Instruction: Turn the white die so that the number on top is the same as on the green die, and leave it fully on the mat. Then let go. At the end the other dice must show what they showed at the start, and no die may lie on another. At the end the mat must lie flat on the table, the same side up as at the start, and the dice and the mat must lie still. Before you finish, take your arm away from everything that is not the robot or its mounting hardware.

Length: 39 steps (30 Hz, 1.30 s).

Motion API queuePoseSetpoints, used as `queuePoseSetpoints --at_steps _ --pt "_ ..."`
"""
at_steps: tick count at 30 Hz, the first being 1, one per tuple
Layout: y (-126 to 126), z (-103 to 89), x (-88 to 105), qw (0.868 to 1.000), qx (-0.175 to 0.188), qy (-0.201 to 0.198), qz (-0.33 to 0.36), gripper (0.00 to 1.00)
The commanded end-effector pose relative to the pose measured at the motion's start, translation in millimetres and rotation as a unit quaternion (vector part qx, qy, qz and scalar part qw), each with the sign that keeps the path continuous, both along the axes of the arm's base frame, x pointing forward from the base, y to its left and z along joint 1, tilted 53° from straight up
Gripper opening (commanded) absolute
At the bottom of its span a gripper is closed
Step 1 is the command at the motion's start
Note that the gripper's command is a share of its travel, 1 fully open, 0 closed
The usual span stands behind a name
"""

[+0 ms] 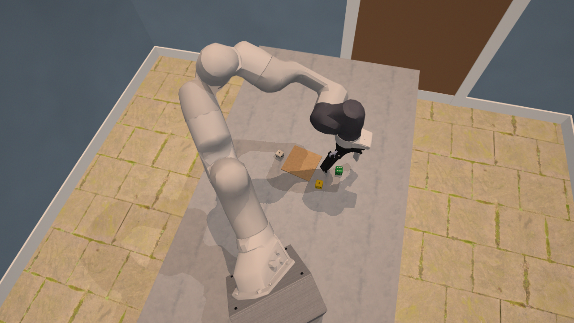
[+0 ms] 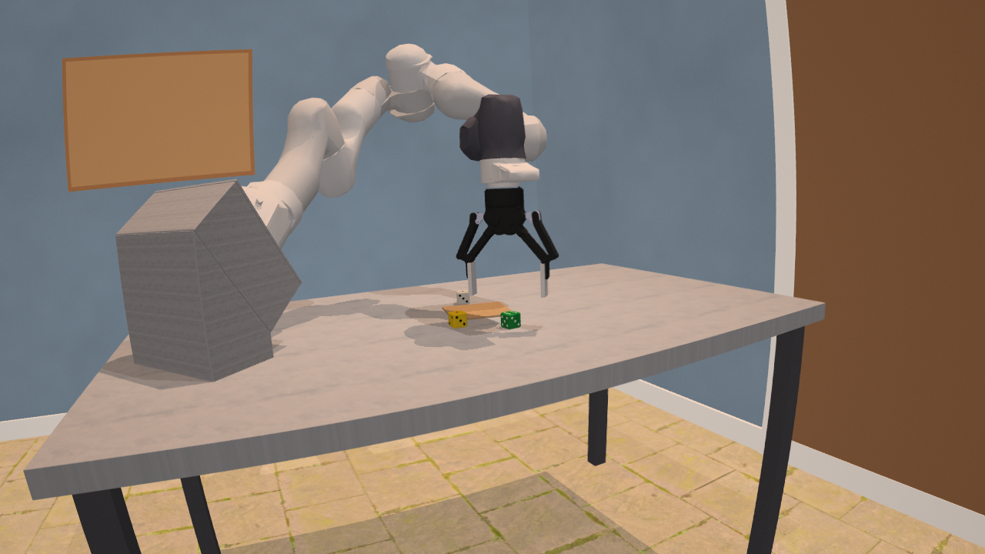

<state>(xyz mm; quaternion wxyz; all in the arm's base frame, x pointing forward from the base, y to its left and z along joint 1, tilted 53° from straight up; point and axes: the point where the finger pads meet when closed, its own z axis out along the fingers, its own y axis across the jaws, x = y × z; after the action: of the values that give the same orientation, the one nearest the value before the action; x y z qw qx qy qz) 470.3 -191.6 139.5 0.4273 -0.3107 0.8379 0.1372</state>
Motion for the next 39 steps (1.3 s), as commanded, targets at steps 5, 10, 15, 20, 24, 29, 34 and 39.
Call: queuePoseSetpoints --at_steps 5,10,15,20,24,29,34,39 --pt "0.0 0.1 2.0 1.0 -0.004 -0.003 0.003 1.0" --pt "0.0 0.1 2.0 1.0 -0.004 -0.003 0.003 1.0" --pt "0.0 0.1 2.0 1.0 -0.004 -0.003 0.003 1.0" --pt "0.0 0.1 2.0 1.0 -0.004 -0.003 0.003 1.0" --pt "0.0 0.1 2.0 1.0 -0.004 -0.003 0.003 1.0" --pt "5.0 -0.8 -2.7 1.0 -0.004 -0.003 0.003 1.0" --pt "16.4 -2.7 -13.5 1.0 -0.004 -0.003 0.003 1.0" --pt "45.5 -7.8 -41.1 1.0 -0.004 -0.003 0.003 1.0"
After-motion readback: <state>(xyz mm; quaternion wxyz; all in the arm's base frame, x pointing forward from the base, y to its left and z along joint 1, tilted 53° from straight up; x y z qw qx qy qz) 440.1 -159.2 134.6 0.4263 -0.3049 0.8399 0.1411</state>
